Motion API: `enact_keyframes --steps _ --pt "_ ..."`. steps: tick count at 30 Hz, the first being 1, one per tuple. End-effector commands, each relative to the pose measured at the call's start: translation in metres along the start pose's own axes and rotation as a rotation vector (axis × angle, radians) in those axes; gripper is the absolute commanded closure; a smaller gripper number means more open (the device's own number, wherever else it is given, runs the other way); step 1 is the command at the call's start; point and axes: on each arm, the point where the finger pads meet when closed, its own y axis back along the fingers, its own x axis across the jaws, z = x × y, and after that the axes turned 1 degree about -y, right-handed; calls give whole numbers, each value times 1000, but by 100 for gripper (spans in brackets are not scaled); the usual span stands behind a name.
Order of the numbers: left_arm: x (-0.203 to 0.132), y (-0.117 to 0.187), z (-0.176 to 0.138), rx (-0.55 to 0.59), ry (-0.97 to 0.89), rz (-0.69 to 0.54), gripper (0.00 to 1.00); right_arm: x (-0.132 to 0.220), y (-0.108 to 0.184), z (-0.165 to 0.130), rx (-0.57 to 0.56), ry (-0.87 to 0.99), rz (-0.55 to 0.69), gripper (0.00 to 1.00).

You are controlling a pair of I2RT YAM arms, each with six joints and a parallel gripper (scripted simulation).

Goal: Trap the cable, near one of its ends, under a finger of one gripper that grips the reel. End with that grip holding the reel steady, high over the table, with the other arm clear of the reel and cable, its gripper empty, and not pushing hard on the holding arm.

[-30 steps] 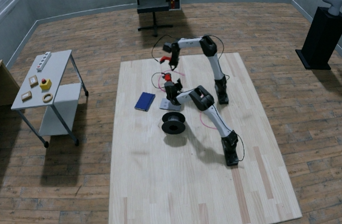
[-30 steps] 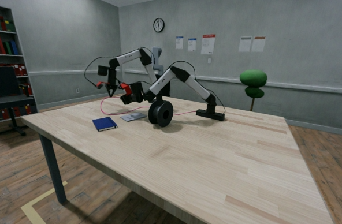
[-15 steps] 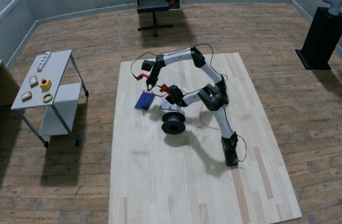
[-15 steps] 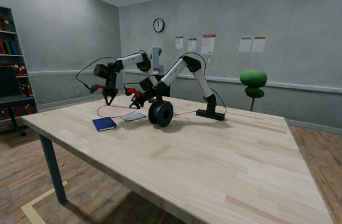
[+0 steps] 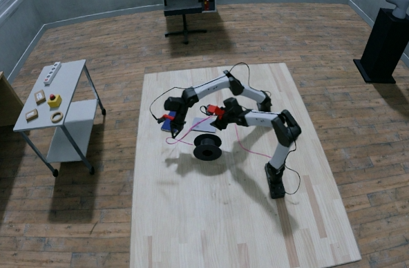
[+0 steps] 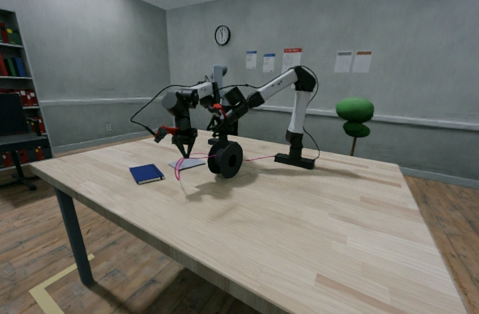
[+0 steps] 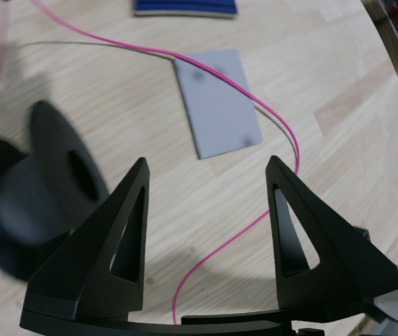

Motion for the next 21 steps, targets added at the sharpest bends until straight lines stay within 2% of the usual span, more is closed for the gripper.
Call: enact_keyframes --steps 1,2,5,10,21 --pt "49 36 2 -31 40 224 28 15 15 21 -50 -27 40 100" --pt "60 39 -4 -20 40 266 28 12 8 19 -42 -24 32 100" --pt "90 66 -7 -50 58 375 28 20 15 20 -52 -14 44 100" --pt "114 89 -19 -69 62 467 28 26 22 21 -62 -7 55 100" --pt "124 91 -25 -78 58 482 28 26 22 21 -62 -7 55 100"
